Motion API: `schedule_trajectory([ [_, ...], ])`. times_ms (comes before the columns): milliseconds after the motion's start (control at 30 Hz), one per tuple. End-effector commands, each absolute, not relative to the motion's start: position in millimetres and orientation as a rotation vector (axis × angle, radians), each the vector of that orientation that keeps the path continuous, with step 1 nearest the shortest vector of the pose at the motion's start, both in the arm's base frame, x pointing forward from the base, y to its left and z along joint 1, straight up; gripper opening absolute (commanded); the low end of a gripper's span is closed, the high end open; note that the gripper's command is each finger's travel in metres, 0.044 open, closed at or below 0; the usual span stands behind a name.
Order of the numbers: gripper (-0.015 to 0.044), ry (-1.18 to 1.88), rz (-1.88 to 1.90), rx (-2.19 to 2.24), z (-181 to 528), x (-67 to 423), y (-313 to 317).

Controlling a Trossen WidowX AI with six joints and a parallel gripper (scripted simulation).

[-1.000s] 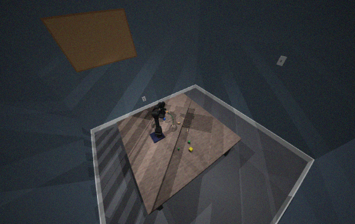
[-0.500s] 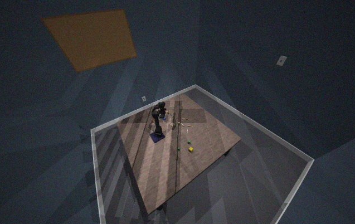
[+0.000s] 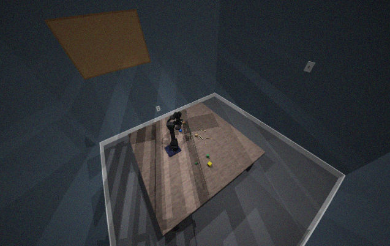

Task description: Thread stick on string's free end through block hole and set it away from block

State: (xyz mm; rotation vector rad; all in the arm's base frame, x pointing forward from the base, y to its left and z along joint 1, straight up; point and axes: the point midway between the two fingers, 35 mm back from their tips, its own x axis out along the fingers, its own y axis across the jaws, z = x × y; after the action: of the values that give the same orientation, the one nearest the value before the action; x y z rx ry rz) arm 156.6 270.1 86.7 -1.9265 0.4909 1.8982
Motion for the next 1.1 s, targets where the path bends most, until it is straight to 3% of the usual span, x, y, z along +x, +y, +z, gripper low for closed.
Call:
schedule_trajectory([
  [0,0.0162,0.491,1.898,-1.927,86.7,156.6,270.1],
  [200,0.0004,0.491,1.898,-1.927,86.7,156.6,270.1],
  [700,0.0000,0.491,1.898,-1.927,86.7,156.6,270.1],
  [1067,0.0289,1.190,1.181,-1.183,86.9,184.5,241.2],
])
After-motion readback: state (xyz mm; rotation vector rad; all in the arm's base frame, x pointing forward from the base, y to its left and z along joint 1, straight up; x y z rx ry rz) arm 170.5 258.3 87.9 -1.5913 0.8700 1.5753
